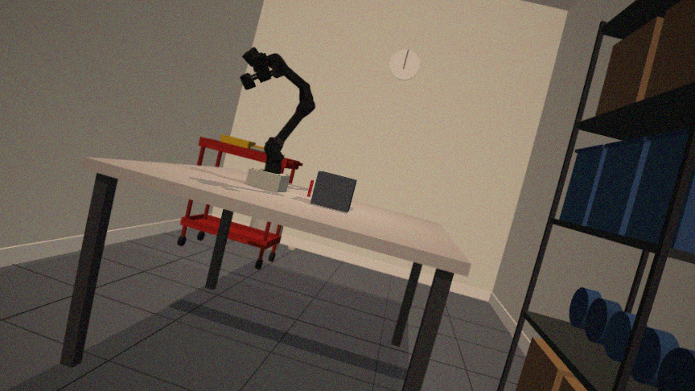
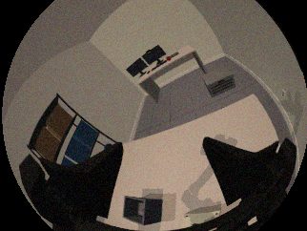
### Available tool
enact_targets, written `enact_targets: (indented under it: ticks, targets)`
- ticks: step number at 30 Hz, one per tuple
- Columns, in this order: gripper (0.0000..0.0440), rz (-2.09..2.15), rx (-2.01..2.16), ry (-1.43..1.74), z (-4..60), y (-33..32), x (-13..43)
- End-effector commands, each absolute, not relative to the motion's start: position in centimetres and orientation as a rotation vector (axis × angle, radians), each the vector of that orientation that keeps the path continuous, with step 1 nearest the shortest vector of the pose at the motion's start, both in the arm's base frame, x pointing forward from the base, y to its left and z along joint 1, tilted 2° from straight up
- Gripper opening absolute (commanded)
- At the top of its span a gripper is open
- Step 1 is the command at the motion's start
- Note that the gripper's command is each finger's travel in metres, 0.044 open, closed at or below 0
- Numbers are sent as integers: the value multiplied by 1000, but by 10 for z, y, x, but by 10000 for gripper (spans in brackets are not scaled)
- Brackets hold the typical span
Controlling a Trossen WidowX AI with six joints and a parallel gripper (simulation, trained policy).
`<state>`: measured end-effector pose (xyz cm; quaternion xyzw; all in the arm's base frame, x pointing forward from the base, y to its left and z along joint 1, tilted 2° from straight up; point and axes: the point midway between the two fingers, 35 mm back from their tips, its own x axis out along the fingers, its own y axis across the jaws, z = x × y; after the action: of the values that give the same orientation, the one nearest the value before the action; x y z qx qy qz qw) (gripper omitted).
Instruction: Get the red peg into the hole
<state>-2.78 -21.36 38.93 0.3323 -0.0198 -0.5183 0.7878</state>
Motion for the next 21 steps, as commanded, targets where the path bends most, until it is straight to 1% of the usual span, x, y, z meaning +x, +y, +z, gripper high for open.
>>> enact_targets:
  ticks: [1,2,3,10,21]
  targets:
    - [422,-1109,717,-35,389,-215,-26]
    - [438,-1095,723,-27,388,-216,-24]
    - [440,-1076,734,-19,386,-218,-20]
    - [440,-957,831,56,375,-232,14]
    - [440,-781,943,184,362,-236,86]
